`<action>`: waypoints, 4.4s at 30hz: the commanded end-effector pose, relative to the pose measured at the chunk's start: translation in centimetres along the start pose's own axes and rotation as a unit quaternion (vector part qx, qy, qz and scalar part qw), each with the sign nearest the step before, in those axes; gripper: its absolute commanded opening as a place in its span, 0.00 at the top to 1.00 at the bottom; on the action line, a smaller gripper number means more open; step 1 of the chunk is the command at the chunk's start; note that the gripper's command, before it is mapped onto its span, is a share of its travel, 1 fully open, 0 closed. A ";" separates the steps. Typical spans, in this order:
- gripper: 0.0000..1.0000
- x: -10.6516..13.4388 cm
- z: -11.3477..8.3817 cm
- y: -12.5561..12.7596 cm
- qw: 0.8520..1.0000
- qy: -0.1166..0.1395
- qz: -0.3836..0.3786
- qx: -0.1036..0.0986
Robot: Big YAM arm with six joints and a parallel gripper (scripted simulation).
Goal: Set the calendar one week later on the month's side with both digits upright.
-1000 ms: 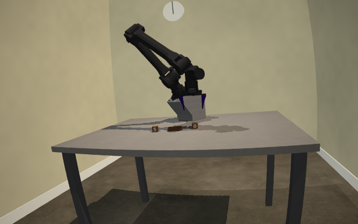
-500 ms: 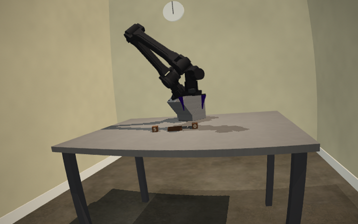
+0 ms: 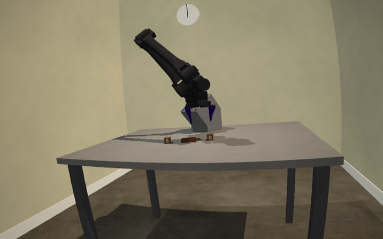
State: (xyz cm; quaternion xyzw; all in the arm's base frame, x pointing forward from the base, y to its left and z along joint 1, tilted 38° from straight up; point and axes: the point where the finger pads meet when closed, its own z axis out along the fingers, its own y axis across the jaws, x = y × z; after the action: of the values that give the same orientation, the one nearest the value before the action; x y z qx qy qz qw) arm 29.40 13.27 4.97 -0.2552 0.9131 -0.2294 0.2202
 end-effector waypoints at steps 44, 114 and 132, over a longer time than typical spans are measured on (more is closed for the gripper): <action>0.00 3.6 -0.1 -15.9 0.814 -0.016 -0.581 0.018; 0.54 4.6 1.4 -16.9 0.774 -0.007 -0.634 0.013; 0.54 4.4 3.9 -16.7 0.770 -0.010 -0.637 0.013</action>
State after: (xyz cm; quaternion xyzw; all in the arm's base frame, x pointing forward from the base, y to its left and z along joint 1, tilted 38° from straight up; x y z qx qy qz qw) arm 33.99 -3.34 9.93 -0.7722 0.5439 -0.3265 0.0358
